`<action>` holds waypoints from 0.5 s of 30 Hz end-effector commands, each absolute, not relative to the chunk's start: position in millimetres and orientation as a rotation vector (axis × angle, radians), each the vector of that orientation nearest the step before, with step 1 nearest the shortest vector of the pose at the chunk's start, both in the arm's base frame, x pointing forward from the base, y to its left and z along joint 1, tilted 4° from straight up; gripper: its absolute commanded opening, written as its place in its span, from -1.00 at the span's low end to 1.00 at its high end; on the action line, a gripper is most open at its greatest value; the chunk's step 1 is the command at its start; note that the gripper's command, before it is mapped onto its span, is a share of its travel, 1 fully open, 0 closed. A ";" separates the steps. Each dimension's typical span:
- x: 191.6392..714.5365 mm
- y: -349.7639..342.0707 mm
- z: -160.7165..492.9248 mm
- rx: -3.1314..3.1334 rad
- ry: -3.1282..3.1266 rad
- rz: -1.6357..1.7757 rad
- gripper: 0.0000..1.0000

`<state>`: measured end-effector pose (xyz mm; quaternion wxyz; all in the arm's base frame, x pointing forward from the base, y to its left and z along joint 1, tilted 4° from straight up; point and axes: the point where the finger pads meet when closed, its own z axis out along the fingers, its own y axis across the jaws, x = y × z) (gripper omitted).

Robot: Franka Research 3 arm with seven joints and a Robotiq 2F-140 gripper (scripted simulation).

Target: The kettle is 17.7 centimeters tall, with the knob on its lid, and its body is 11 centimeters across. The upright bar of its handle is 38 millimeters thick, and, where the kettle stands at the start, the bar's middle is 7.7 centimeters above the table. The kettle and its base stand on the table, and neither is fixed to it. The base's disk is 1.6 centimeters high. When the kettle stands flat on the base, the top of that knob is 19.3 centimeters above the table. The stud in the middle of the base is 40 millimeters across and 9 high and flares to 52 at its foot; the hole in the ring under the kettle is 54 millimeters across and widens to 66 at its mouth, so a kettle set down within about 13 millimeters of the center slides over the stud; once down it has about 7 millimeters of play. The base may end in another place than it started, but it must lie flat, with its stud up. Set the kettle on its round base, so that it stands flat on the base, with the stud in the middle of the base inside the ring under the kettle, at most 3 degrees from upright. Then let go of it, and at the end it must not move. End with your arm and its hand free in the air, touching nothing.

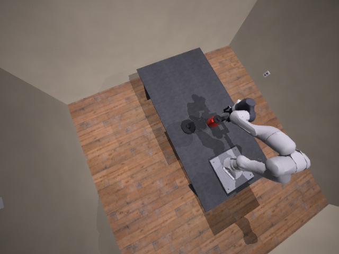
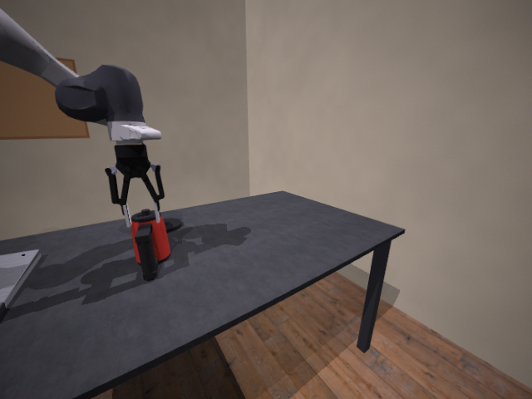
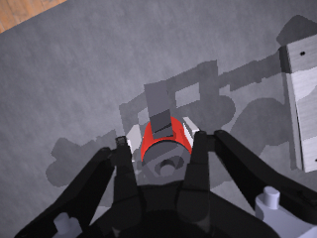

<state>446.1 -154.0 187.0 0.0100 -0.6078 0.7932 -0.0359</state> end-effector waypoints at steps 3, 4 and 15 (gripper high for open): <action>445.8 -154.6 184.9 -1.893 2.481 -0.114 -0.06; 445.8 -154.6 184.9 -1.893 2.481 -0.114 -0.06; 447.0 -155.6 164.9 -1.893 2.481 -0.114 -0.06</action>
